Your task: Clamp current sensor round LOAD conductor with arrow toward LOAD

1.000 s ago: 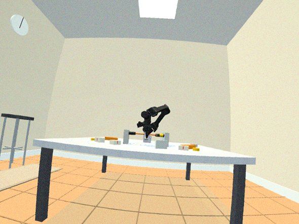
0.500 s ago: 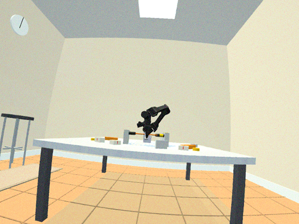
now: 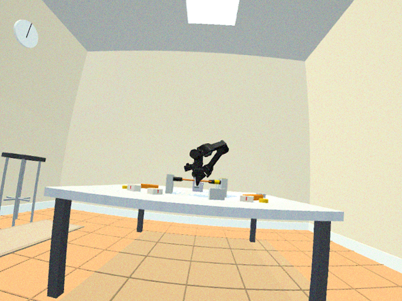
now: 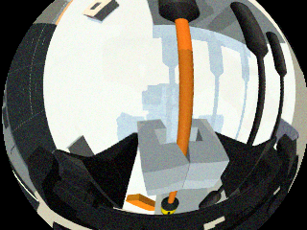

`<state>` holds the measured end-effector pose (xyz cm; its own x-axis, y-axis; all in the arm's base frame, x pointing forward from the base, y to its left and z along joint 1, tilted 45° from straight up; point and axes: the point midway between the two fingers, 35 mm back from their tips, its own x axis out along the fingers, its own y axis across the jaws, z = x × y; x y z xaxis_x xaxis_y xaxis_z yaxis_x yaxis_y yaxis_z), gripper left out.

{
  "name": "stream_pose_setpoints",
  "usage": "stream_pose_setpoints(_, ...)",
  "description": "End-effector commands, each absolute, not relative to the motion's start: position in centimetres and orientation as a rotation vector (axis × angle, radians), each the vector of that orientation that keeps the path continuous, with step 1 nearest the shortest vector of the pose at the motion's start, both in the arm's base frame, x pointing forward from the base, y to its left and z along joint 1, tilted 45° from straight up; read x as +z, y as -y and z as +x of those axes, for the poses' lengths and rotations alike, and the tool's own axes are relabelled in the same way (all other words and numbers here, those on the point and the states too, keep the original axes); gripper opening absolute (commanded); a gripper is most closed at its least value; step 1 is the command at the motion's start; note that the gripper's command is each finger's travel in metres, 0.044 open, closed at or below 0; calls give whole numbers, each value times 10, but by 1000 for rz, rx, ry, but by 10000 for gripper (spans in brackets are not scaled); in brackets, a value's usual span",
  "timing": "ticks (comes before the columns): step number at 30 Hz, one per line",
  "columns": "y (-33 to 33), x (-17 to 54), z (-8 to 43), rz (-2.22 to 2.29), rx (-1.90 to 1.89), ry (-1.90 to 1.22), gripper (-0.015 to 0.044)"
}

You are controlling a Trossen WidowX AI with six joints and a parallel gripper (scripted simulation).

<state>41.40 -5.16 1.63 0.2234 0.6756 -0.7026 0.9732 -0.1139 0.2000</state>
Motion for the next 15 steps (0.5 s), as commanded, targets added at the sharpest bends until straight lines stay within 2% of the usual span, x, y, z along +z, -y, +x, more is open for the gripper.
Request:
stream_pose_setpoints(1,53,17,414,1881,-587,-1492,0)
stream_pose_setpoints(15,62,26,412,1989,-510,-1317,0)
